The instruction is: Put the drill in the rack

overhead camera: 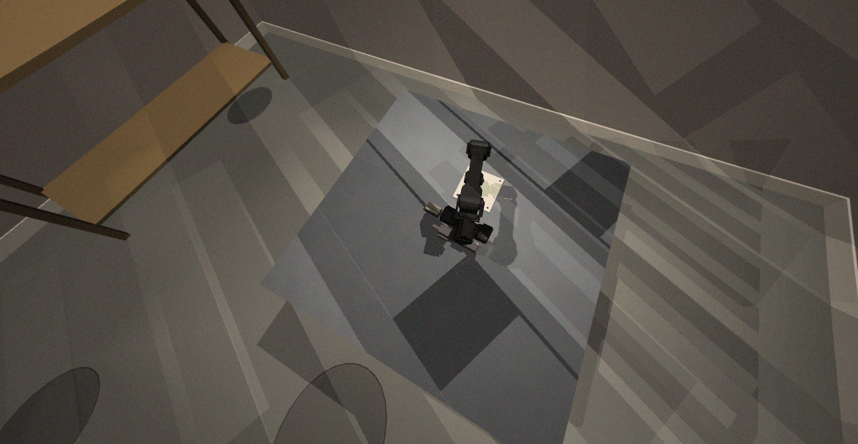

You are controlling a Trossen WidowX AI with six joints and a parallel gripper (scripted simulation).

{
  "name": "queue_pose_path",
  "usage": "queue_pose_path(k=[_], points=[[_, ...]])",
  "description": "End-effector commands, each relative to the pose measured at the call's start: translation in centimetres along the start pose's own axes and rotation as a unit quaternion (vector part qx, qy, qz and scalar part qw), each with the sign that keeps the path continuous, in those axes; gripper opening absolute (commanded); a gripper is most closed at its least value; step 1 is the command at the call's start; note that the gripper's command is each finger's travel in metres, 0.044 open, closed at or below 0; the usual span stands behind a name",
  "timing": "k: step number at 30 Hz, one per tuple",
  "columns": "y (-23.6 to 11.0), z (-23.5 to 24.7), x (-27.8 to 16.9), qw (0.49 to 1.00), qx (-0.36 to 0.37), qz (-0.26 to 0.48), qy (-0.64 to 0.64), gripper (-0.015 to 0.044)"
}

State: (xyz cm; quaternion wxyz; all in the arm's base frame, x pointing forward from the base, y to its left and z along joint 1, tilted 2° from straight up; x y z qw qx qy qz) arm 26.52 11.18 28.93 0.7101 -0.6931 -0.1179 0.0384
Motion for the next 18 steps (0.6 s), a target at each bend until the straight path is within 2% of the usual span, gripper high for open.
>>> queue_pose_path(k=[1, 3, 9, 13, 18], points=[[1.1, -1.0, 0.3, 0.999, -0.003, 0.007, -0.044, 0.0394], [2.1, -2.6, 0.5, 0.994, -0.005, 0.009, -0.113, 0.044], [5.4, -7.1, 0.4, 0.947, -0.005, 0.017, -0.319, 0.044], [7.5, -9.9, -0.2, 0.891, -0.001, 0.022, -0.454, 0.044], [10.2, -13.2, -1.6, 0.794, 0.005, 0.025, -0.608, 0.044]])
Point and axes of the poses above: the point midway between the two fingers, 35 mm back from their tips, its own y axis out along the fingers, its own z axis across the jaws, x = y × z, the point moved 6 cm from there along -y, back along the fingers, and after that the axes turned 8 degrees about -y, right-handed, at the moved point
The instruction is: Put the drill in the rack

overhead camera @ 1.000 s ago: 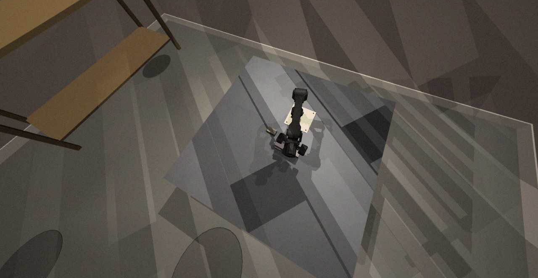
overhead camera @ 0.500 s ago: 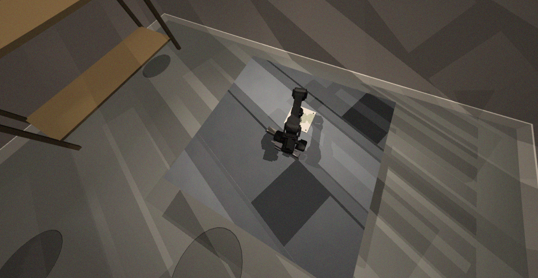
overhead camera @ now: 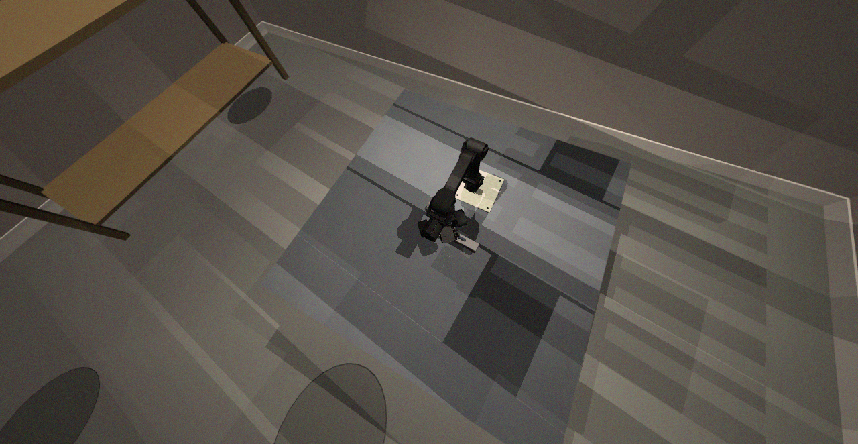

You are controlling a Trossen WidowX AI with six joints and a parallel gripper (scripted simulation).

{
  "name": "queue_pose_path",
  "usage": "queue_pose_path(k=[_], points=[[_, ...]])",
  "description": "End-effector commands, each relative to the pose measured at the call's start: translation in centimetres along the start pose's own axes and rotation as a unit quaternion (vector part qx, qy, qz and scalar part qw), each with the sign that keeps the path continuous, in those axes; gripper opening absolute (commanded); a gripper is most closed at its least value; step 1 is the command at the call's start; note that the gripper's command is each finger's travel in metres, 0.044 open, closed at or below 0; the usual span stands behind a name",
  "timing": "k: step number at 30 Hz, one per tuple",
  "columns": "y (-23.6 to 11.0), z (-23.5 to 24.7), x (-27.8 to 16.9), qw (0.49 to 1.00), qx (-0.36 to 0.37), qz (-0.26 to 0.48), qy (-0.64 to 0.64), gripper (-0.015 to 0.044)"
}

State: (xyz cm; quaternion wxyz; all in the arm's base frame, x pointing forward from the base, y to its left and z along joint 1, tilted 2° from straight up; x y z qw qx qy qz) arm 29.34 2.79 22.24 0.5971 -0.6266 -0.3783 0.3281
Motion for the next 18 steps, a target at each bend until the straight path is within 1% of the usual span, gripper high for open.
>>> queue_pose_path(k=[1, 3, 5, 18], points=[[4.3, -1.9, -4.9, 0.962, 0.008, -0.001, -0.273, 0.044], [5.2, -2.1, -6.0, 0.944, 0.009, -0.002, -0.331, 0.044], [5.6, -2.2, -6.6, 0.934, 0.01, -0.002, -0.357, 0.044], [5.6, -2.2, -6.6, 0.934, 0.01, -0.002, -0.358, 0.044]])
Point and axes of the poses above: the point midway between the two fingers, 35 mm back from their tips, its own y axis out along the fingers, its own z axis across the jaws, x = y × z, the point moved 6 cm from there along -y, back along the fingers, and after that the axes turned 8 degrees about -y, right-handed, at the moved point
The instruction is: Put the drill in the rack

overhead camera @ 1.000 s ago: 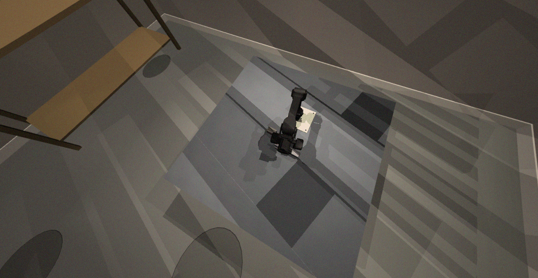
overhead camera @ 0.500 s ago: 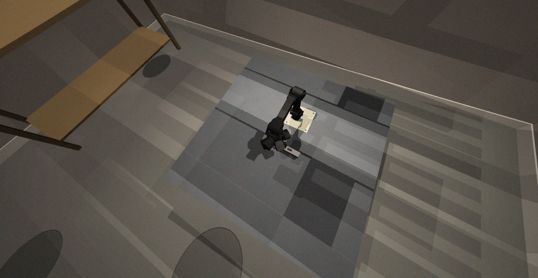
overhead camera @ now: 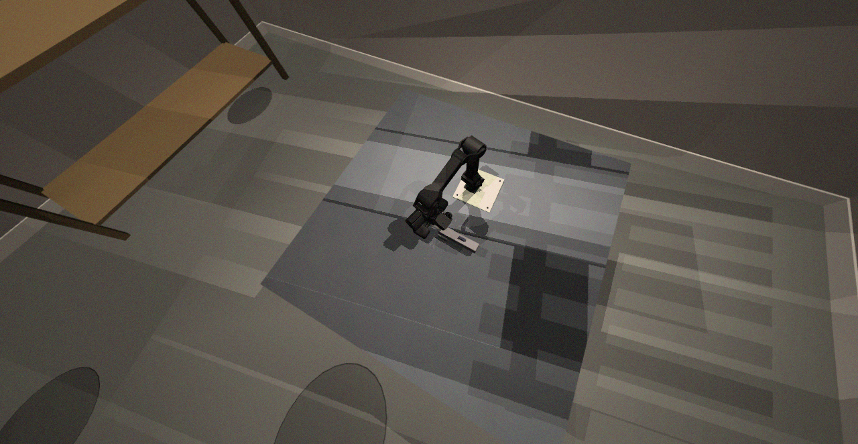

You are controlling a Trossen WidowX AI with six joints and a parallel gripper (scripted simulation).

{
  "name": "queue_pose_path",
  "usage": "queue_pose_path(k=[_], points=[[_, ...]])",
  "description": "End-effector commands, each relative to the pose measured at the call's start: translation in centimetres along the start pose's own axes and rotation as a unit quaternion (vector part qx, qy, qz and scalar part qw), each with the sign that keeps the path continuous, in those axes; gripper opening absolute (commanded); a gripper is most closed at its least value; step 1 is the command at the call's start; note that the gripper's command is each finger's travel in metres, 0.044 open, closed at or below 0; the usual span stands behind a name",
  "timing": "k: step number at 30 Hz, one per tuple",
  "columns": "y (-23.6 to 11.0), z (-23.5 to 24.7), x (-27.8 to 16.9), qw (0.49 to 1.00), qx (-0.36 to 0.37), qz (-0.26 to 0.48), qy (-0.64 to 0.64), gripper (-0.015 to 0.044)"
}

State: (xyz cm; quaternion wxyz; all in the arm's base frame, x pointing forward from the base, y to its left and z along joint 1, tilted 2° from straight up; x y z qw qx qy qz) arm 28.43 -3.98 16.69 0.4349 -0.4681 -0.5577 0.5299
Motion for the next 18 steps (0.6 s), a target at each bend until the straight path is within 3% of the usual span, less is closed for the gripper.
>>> queue_pose_path(k=[1, 18], points=[[0.1, 0.0, 0.0, 1.0, -0.002, -0.003, -0.012, 0.044], [1.5, -0.1, 0.3, 1.0, -0.002, -0.003, -0.012, 0.044]])
Point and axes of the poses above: the point midway between the two fingers, 35 mm back from their tips, its own y axis out along the fingers, its own z axis across the jaws, x = y × z, the point moved 6 cm from there along -y, back along the fingers, and after that the axes turned 8 degrees about -y, right-handed, at the moved point
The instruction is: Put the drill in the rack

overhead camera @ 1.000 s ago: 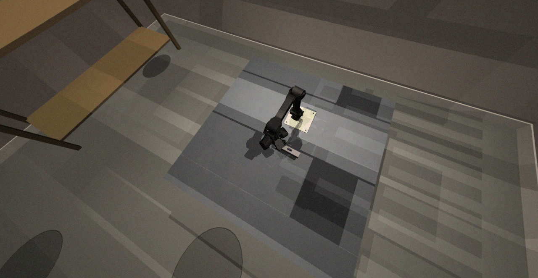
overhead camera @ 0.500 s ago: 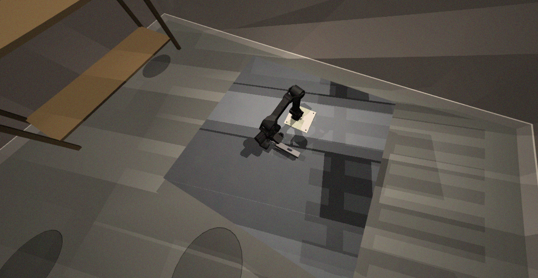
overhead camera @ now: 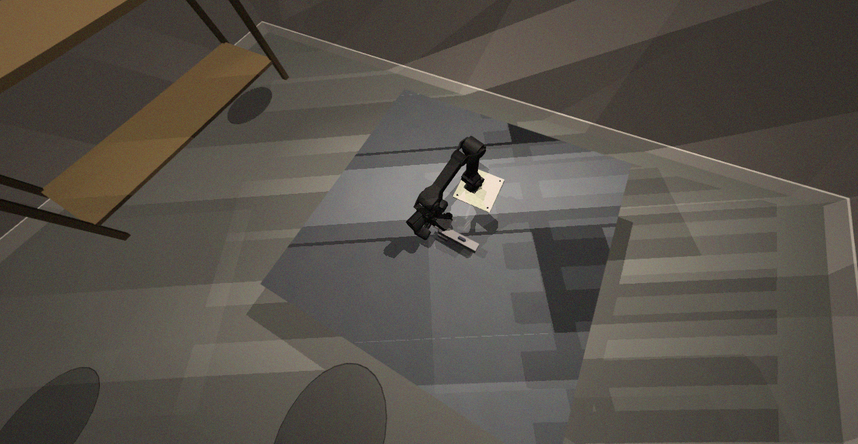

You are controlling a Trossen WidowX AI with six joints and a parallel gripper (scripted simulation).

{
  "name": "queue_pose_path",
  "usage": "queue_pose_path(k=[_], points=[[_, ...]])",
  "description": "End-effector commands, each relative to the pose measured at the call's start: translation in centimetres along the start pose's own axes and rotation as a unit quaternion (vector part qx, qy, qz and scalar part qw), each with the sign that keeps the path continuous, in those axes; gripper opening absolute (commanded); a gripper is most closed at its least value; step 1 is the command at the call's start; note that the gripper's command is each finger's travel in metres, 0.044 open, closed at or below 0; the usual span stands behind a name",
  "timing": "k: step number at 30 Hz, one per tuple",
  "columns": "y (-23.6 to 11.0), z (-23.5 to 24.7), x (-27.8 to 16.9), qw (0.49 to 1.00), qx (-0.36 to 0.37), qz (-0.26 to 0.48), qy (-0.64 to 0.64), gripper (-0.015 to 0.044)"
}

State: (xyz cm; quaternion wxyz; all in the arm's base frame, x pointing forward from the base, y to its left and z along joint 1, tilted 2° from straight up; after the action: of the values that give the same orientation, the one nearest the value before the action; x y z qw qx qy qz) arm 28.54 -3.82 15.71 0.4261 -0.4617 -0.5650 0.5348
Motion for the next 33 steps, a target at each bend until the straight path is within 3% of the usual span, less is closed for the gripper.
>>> queue_pose_path(k=[1, 25, 33], points=[[0.6, 0.0, 0.2, 1.0, 0.001, -0.003, 0.002, 0.044], [4.2, 0.0, 1.3, 1.0, 0.001, -0.003, 0.002, 0.044], [3.8, -0.1, 1.1, 1.0, 0.0, -0.002, -0.001, 0.023]])
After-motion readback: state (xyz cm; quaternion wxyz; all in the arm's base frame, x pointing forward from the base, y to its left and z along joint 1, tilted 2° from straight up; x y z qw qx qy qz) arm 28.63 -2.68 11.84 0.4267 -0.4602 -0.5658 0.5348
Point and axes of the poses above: the point midway between the two fingers, 35 mm back from their tips, its own y axis out along the fingers, its own z axis across the jaws, x = y × z, the point moved 6 cm from there along -y, back along the fingers, and after that the axes turned 8 degrees about -y, right-handed, at the moved point
